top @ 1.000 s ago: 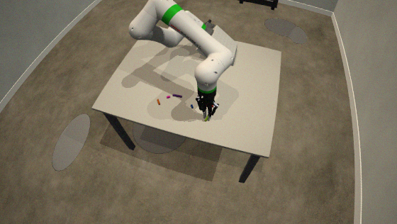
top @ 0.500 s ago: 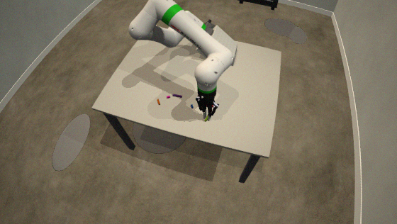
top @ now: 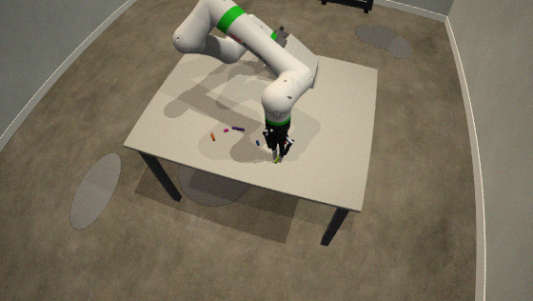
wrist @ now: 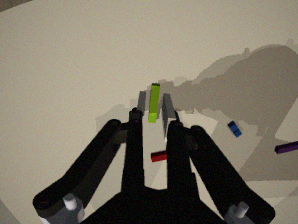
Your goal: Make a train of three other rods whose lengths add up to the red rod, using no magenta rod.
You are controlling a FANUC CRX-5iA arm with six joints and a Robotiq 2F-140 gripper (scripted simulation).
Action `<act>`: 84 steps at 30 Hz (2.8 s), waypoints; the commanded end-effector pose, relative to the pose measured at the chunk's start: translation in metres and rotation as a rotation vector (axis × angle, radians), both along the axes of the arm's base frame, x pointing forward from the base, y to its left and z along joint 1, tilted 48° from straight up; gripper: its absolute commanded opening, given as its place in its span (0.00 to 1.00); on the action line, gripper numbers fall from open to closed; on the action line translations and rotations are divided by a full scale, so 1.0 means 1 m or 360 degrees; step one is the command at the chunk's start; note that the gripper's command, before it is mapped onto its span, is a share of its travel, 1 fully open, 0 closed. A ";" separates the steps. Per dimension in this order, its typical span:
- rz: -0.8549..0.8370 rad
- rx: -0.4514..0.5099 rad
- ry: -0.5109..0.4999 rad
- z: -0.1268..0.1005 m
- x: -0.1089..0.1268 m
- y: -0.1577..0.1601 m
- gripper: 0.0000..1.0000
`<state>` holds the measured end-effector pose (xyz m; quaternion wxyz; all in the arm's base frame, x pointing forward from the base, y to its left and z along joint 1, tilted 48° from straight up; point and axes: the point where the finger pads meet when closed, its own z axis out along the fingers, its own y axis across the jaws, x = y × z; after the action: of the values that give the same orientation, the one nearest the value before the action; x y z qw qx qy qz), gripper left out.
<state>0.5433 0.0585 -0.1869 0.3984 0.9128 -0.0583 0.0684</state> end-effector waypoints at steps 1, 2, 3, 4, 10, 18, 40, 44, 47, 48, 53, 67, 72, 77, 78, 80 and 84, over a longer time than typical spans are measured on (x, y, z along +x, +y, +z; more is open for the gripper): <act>0.0000 0.0001 0.0000 0.000 0.000 0.000 0.15; 0.0000 0.0001 0.0000 0.000 0.000 0.000 0.15; 0.0000 0.0001 0.0000 0.000 0.000 0.000 0.15; 0.0000 0.0001 0.0000 0.000 0.000 0.000 0.15; 0.0000 0.0001 0.0000 0.000 0.000 0.000 0.03; 0.0000 0.0001 0.0000 0.000 0.000 0.000 0.03; 0.0000 0.0001 0.0000 0.000 0.000 0.000 0.03; 0.0000 0.0001 0.0000 0.004 0.000 0.005 0.03; 0.0000 0.0001 0.0000 0.014 -0.002 0.015 0.03; 0.0000 0.0001 0.0000 0.018 -0.002 0.020 0.03; 0.0000 0.0001 0.0000 0.034 -0.004 0.037 0.03; 0.0000 0.0001 0.0000 0.067 -0.008 0.074 0.03; 0.0000 0.0001 0.0000 0.067 -0.008 0.074 0.03; 0.0107 -0.0012 0.0116 0.076 -0.009 0.067 0.03; 0.0183 -0.0021 0.0199 0.082 -0.010 0.062 0.03; 0.0228 -0.0026 0.0248 0.085 -0.011 0.058 0.03; 0.0283 -0.0032 0.0308 0.090 -0.012 0.055 0.03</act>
<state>0.5328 0.1187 -0.1043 0.4053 0.9133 0.0231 0.0343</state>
